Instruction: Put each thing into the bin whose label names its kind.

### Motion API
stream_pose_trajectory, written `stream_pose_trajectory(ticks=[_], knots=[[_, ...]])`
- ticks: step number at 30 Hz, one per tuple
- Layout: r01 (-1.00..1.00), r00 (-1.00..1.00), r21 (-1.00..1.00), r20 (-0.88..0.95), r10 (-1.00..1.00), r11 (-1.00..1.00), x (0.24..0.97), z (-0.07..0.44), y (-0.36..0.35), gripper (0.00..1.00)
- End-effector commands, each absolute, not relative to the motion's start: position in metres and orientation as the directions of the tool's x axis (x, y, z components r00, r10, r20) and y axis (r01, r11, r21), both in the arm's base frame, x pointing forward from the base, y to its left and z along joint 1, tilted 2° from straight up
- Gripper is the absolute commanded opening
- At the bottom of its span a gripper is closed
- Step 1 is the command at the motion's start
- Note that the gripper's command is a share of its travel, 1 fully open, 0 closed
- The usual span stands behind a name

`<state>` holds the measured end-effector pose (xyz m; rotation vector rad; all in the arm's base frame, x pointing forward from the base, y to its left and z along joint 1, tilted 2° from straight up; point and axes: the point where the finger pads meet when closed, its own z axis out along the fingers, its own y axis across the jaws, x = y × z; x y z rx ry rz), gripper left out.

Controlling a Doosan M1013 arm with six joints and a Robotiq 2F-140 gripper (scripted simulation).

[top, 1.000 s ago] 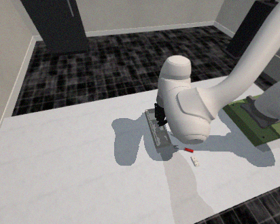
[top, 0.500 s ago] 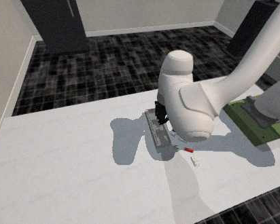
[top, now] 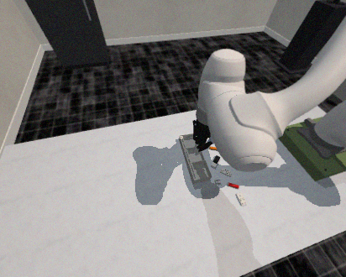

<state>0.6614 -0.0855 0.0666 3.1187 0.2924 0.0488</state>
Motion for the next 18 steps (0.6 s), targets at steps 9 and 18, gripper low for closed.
stream_pose_trajectory(ticks=[9,18], knots=[[0.185,0.982,0.012,0.030,0.186,-0.983,0.663,0.067,-0.036,0.05],[0.185,0.982,0.012,0.030,0.186,-0.983,0.664,0.067,-0.007,0.05]])
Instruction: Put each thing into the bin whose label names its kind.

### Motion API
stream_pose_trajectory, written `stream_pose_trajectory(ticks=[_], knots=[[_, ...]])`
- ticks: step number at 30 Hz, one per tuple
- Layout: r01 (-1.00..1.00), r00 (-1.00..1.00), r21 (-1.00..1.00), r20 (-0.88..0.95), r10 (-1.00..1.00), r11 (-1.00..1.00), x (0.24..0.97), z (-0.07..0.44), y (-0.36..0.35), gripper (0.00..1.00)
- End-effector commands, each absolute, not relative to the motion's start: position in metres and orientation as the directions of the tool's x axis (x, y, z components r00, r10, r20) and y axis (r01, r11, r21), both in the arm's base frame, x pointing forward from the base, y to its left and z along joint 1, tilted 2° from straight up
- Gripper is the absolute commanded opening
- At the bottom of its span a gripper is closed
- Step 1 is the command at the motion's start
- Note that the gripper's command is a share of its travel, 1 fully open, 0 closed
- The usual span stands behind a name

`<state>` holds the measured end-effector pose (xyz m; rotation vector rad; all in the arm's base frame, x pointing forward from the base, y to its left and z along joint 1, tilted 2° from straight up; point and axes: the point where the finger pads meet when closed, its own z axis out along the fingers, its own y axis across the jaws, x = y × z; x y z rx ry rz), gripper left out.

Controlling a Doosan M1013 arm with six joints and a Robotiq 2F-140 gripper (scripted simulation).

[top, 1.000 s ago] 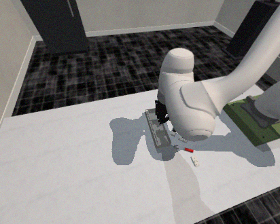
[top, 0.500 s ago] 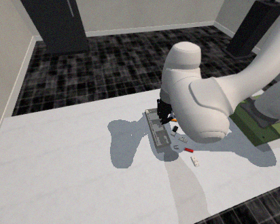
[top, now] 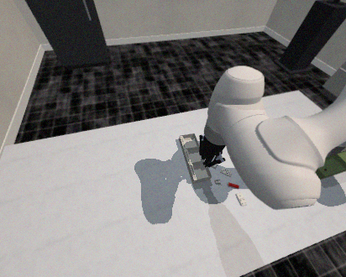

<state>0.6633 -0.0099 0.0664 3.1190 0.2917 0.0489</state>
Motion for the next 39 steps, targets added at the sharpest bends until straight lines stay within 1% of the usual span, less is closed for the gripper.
stream_pose_trajectory(ticks=[1,24,39], knots=[[0.185,0.982,0.012,0.030,0.186,-0.983,0.664,0.067,-0.007,0.05],[0.185,0.982,0.012,0.030,0.186,-0.983,0.665,0.011,-0.007,0.05],[0.185,0.982,0.012,0.030,0.186,-0.983,0.665,0.007,-0.007,0.05]])
